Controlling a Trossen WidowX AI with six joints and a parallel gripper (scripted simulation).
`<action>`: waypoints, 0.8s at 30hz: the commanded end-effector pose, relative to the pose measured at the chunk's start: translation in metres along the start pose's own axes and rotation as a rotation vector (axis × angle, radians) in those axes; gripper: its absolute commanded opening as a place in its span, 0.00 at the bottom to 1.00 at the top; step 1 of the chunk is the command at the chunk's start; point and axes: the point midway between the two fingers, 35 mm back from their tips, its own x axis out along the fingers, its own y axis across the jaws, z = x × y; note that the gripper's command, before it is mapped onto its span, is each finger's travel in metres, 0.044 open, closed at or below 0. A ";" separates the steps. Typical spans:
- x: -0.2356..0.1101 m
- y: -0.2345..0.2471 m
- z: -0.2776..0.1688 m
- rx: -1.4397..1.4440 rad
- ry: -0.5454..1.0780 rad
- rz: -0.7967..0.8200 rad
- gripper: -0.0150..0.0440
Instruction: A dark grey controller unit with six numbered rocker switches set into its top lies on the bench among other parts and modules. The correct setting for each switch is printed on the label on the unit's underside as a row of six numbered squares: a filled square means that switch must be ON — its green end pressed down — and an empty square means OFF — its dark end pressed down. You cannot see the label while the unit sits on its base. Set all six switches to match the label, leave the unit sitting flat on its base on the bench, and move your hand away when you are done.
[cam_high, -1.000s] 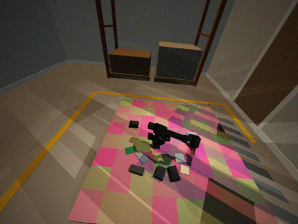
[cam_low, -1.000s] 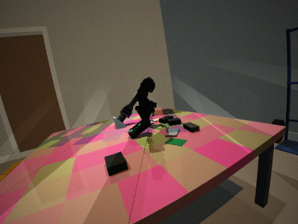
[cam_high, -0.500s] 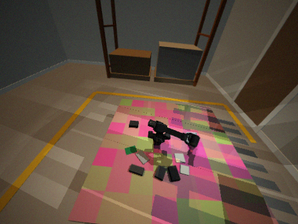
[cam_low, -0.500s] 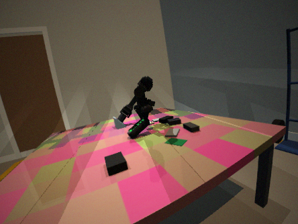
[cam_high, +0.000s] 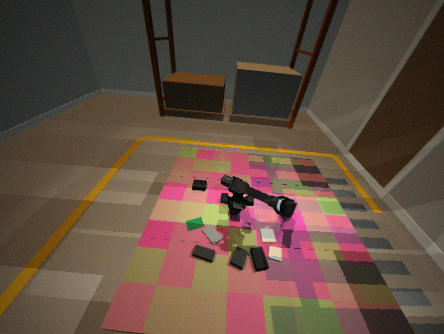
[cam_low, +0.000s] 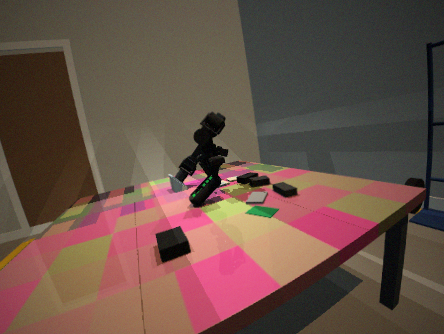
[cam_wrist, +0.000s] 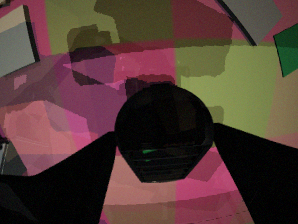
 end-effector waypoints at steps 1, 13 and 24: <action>-0.004 -0.001 -0.005 -0.003 -0.006 -0.004 0.82; -0.009 -0.001 -0.014 -0.003 -0.031 -0.004 0.82; -0.014 -0.001 -0.022 -0.003 -0.054 -0.004 0.82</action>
